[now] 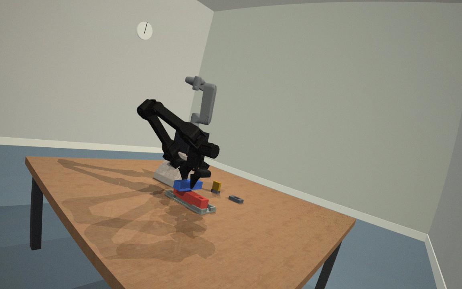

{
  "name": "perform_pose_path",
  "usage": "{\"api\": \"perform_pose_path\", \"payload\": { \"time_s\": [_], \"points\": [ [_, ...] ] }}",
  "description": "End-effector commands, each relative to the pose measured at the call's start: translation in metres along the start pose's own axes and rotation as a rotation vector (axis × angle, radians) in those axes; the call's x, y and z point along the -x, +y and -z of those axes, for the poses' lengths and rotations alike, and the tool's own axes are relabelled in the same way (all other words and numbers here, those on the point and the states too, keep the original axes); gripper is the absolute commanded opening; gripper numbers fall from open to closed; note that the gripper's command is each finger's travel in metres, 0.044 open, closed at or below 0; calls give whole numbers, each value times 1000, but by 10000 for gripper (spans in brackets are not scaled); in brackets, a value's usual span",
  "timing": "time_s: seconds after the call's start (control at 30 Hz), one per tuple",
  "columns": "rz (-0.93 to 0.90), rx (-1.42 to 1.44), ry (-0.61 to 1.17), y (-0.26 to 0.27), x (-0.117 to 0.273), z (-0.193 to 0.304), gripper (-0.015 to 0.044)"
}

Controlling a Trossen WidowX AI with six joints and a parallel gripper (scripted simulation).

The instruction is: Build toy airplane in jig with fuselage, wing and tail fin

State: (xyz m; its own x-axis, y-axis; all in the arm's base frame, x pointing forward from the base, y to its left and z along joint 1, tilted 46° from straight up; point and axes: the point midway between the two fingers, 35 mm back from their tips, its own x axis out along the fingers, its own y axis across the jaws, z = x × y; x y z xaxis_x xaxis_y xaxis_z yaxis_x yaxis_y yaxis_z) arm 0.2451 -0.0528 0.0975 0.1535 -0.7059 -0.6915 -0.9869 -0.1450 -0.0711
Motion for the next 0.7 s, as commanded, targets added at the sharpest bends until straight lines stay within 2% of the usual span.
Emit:
{"api": "perform_pose_path", "payload": {
  "time_s": [0.0, 0.2, 0.47, 0.67],
  "points": [
    [0, -2, 0, 0, 0, 0, 293],
    [0, -2, 0, 0, 0, 0, 440],
    [0, -2, -1, 0, 2, 0, 440],
    [5, 2, -4, -1, 76, -2, 440]
  ]
}}
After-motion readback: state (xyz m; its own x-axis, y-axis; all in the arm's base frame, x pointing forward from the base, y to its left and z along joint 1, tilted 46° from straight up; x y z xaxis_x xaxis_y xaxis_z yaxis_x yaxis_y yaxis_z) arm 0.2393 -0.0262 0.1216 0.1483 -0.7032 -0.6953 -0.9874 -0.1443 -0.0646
